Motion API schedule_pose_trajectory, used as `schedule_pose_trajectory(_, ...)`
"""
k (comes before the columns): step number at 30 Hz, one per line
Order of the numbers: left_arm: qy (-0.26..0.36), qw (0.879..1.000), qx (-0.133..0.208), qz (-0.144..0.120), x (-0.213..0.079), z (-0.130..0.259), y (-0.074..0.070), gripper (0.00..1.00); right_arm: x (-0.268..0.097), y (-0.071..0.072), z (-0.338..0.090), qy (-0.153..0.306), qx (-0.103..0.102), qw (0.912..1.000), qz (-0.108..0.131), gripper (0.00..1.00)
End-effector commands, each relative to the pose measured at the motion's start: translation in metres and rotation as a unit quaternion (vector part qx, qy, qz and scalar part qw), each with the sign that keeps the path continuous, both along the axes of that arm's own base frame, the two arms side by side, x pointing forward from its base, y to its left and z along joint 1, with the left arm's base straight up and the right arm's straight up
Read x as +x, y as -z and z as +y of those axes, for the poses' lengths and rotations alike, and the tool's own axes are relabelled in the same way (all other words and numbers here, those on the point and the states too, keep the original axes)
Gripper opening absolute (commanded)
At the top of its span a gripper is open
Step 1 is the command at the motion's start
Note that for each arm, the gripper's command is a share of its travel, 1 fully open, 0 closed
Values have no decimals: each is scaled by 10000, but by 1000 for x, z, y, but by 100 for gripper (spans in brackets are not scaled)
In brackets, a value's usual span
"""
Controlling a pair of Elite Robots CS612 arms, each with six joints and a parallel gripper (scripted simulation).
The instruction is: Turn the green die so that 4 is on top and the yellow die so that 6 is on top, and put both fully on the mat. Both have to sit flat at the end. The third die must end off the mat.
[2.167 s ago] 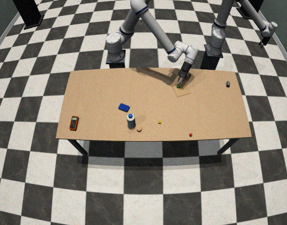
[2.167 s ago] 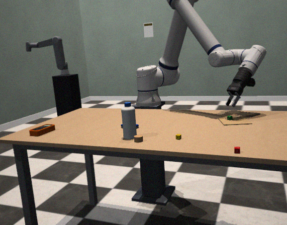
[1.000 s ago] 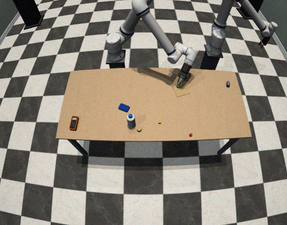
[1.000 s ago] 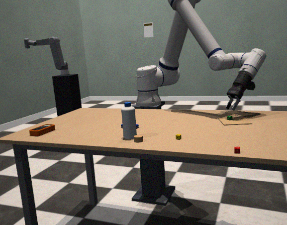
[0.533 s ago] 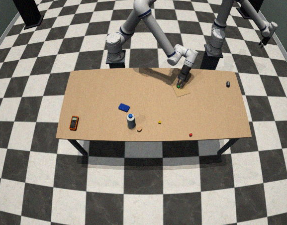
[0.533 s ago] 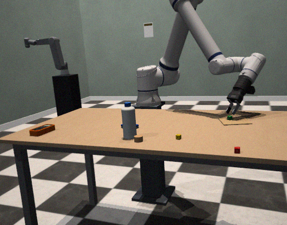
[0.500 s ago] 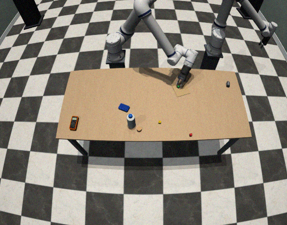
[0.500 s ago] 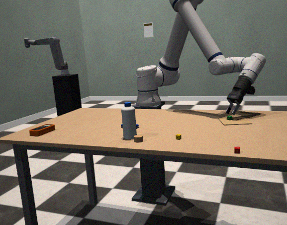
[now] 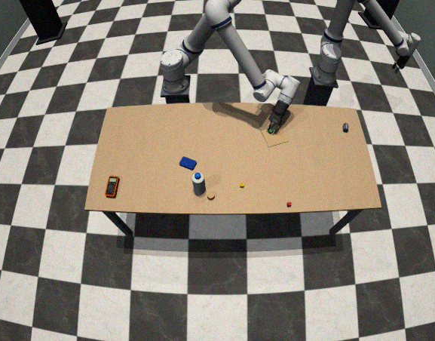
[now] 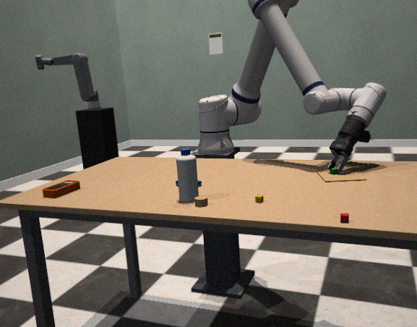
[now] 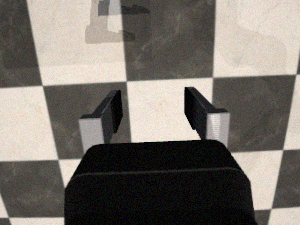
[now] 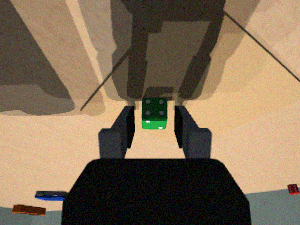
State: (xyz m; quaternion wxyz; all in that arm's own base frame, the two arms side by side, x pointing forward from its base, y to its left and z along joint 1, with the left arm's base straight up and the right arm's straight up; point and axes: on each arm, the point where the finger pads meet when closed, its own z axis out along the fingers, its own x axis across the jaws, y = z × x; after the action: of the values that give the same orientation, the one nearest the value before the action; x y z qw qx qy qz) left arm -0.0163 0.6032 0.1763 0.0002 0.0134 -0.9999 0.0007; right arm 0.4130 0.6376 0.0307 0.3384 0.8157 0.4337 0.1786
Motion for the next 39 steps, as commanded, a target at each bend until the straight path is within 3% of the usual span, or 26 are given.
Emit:
schedule_pose_trajectory(1,0,10000,7,-1,0,1,-1,100,0,2,1,-1,9,10000,-6,70)
schedule_pose_trajectory(30,0,10000,7,-1,0,1,-1,100,0,5,1,-1,9,10000,-6,70)
schedule_pose_trajectory(31,0,10000,7,-1,0,1,-1,100,0,5,1,-1,9,10000,-6,40)
schedule_pose_trajectory(39,0,10000,7,-1,0,1,-1,100,0,5,1,-1,9,10000,-6,40)
